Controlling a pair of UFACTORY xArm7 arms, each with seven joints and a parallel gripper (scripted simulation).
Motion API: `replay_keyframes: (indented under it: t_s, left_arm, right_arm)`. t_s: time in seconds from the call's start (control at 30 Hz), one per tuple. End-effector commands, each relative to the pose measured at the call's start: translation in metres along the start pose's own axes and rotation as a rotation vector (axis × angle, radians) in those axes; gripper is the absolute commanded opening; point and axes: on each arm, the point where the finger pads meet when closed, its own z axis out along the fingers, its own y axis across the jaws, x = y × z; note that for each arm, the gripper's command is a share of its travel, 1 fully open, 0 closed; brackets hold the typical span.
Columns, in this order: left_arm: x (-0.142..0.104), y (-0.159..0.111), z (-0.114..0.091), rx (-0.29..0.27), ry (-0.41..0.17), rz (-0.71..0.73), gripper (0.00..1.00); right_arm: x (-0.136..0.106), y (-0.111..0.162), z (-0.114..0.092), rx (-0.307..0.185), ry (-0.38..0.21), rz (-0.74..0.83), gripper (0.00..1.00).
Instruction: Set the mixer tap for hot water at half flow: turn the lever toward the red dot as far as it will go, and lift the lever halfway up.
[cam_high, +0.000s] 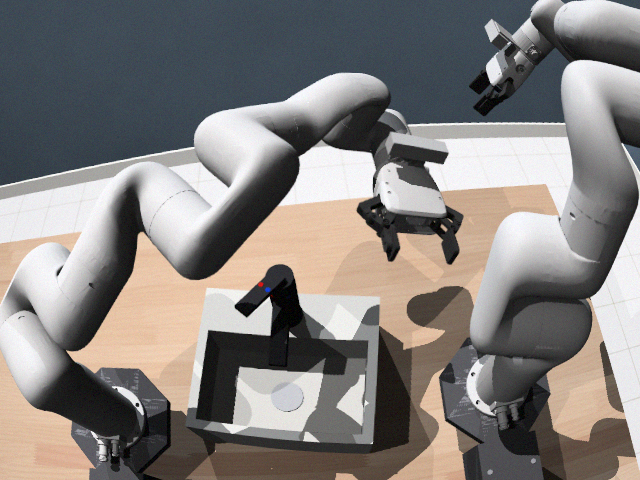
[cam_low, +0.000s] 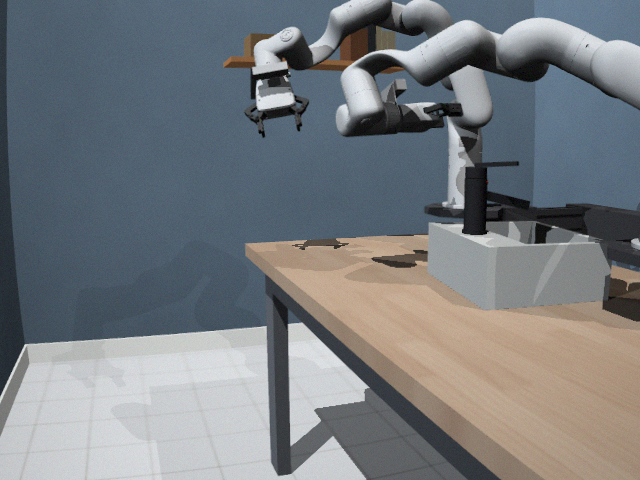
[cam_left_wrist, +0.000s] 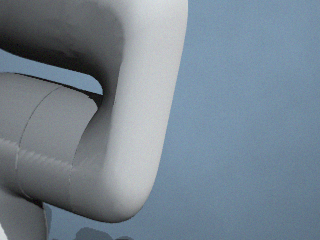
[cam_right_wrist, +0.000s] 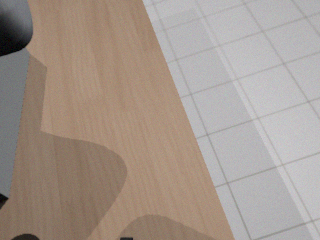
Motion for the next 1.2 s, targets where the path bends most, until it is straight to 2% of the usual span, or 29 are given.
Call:
replay_keyframes:
  t_s: [0.0, 0.6, 0.67, 0.73, 0.9, 1.03, 1.1, 1.17]
  left_arm:
    - [0.002, 0.0, 0.0, 0.0, -0.002, 0.004, 1.0]
    - [0.002, 0.0, 0.0, 0.001, -0.005, 0.004, 1.0]
    - [0.002, 0.0, 0.003, 0.006, -0.022, 0.005, 1.0]
    - [0.001, 0.001, 0.007, 0.018, -0.063, 0.006, 1.0]
    - [0.001, 0.001, 0.007, 0.018, -0.063, 0.006, 1.0]
    - [0.001, 0.001, 0.007, 0.018, -0.063, 0.006, 1.0]
    - [0.001, 0.001, 0.007, 0.018, -0.063, 0.006, 1.0]
    - [0.001, 0.001, 0.007, 0.018, -0.063, 0.006, 1.0]
  right_arm:
    - [0.001, 0.001, -0.002, -0.004, 0.0, -0.002, 1.0]
    - [0.001, 0.001, -0.002, -0.004, 0.0, -0.002, 1.0]
    - [0.0, 0.001, -0.003, -0.005, -0.001, 0.002, 1.0]
    - [-0.002, 0.0, -0.004, -0.008, -0.002, 0.013, 1.0]
    - [-0.018, -0.001, -0.015, -0.028, -0.009, 0.082, 1.0]
    - [-0.043, -0.004, -0.032, -0.058, -0.02, 0.192, 1.0]
    - [-0.043, -0.004, -0.032, -0.058, -0.02, 0.192, 1.0]
    - [-0.059, -0.007, -0.043, -0.079, -0.026, 0.266, 1.0]
